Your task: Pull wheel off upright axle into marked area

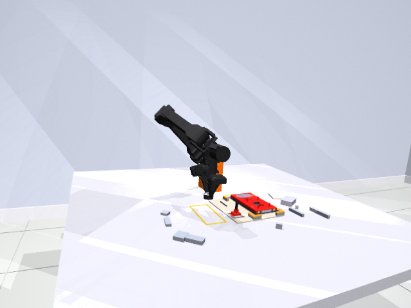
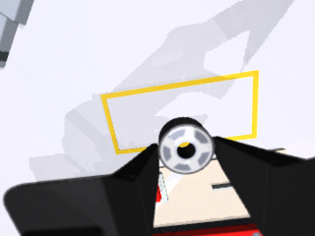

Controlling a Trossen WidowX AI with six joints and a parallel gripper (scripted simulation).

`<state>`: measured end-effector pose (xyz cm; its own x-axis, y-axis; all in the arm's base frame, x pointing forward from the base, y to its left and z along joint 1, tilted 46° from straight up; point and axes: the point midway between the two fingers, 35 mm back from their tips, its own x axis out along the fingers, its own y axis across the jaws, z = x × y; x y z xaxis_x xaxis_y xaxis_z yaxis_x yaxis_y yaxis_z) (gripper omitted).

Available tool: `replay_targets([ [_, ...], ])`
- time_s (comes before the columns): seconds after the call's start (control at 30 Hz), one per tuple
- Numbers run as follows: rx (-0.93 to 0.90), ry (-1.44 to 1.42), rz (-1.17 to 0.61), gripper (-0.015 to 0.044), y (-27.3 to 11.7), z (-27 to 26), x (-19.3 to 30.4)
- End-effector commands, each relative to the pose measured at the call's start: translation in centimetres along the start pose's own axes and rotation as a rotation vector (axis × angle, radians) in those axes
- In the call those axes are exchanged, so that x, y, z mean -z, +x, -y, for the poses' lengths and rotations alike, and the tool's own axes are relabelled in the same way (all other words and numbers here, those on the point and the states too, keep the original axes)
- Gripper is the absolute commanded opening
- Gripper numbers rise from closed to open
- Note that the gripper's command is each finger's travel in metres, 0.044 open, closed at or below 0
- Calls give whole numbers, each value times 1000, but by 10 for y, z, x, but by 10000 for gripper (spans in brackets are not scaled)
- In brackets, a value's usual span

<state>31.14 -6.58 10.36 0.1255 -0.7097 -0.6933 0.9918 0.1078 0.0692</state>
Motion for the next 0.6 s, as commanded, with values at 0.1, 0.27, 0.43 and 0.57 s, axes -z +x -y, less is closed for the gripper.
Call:
replay_targets([
  [0.1, 11, -10, 2, 0, 37, 1, 1],
  [0.27, 11, -11, 6, 0, 63, 4, -1],
  [0.43, 11, -11, 9, 0, 71, 5, -2],
  [0.57, 11, -4, 11, 79, 67, 5, -2],
])
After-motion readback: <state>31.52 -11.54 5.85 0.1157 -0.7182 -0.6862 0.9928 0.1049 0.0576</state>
